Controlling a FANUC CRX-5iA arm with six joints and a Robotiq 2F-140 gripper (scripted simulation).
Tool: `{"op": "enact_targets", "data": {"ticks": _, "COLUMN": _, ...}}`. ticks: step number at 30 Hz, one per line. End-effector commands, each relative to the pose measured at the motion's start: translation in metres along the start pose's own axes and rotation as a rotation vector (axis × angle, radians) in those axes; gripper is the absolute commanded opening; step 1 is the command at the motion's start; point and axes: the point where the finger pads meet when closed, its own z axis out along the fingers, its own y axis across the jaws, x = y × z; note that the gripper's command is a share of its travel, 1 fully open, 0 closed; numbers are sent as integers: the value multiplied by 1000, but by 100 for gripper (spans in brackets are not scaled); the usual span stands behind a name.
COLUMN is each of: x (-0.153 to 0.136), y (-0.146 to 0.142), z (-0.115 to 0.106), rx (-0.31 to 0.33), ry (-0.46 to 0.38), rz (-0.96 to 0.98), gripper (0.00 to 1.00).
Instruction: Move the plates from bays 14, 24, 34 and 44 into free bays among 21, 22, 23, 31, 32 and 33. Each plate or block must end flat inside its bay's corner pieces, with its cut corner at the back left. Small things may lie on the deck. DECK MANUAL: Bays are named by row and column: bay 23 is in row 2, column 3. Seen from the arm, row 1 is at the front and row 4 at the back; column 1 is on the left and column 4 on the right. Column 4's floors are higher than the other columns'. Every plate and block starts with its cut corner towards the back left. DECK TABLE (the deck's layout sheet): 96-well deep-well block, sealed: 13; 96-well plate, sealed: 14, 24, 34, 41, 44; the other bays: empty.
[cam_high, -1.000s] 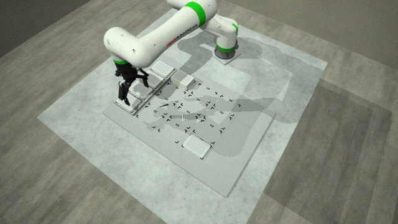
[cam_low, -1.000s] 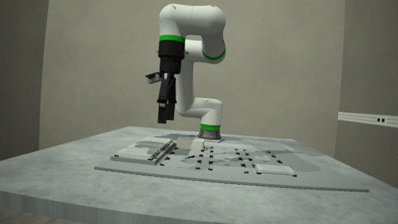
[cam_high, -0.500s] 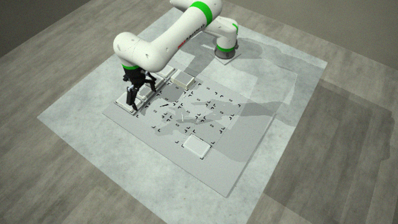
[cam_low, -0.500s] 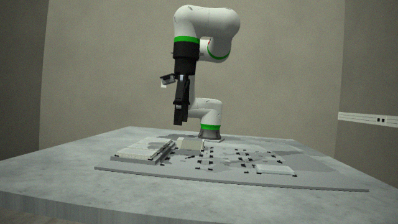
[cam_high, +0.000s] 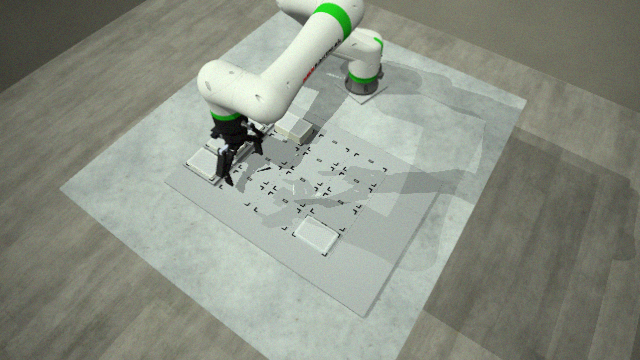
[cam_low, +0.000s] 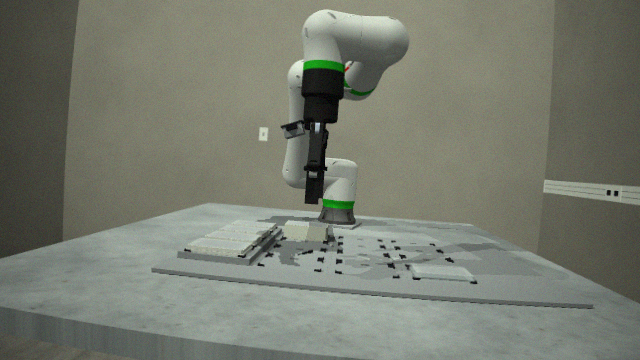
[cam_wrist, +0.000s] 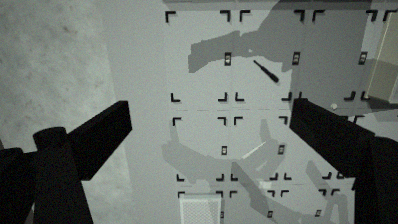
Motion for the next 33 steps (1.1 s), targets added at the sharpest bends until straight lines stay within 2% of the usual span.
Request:
{"op": "enact_targets", "data": {"ticks": 1, "x": -13, "y": 0, "z": -1, "rx": 2, "ry": 1, "rz": 0, "gripper": 100}}
{"op": "enact_targets", "data": {"ticks": 4, "x": -17, "y": 0, "z": -1, "rx": 2, "ry": 1, "rz": 0, "gripper": 100}}
{"op": "enact_targets", "data": {"ticks": 33, "x": -125, "y": 0, "z": 2, "rx": 2, "ry": 0, "rz": 0, "gripper": 100}}
